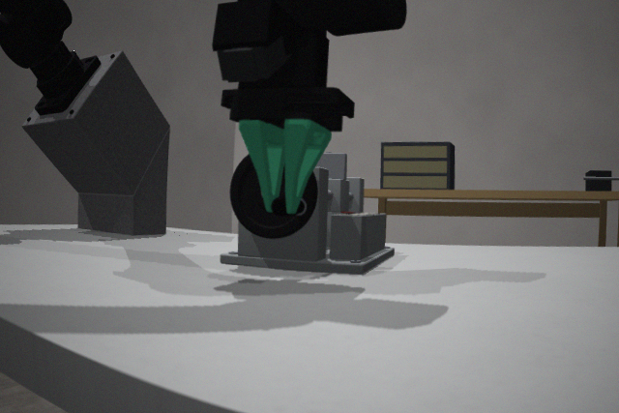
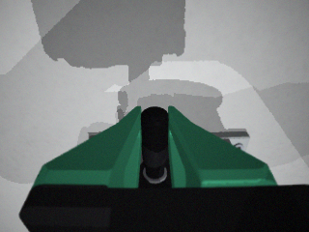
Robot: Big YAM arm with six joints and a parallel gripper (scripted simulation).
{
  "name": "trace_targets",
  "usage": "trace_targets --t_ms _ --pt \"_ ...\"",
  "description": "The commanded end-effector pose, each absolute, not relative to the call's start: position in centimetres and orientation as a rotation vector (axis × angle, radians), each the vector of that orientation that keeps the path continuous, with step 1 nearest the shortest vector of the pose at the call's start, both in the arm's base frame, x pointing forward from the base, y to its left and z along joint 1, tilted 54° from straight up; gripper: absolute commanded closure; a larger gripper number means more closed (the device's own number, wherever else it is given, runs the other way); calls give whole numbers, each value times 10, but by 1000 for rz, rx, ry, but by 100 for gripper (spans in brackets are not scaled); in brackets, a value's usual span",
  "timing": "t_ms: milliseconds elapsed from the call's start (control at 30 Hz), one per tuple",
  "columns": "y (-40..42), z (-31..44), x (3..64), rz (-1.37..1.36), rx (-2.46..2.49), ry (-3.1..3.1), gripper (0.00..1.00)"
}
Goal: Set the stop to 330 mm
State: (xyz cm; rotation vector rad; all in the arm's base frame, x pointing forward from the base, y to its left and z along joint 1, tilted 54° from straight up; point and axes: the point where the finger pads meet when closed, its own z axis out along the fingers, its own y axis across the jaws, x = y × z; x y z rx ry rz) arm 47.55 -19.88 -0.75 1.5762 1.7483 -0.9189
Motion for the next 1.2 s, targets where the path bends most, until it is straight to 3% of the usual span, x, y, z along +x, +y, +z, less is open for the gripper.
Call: trace_targets --t_ms 0,1167 --pt "-171 3 508 -826 1543 1743 94" --pt "-147 29 485 -832 1543 1749 94"
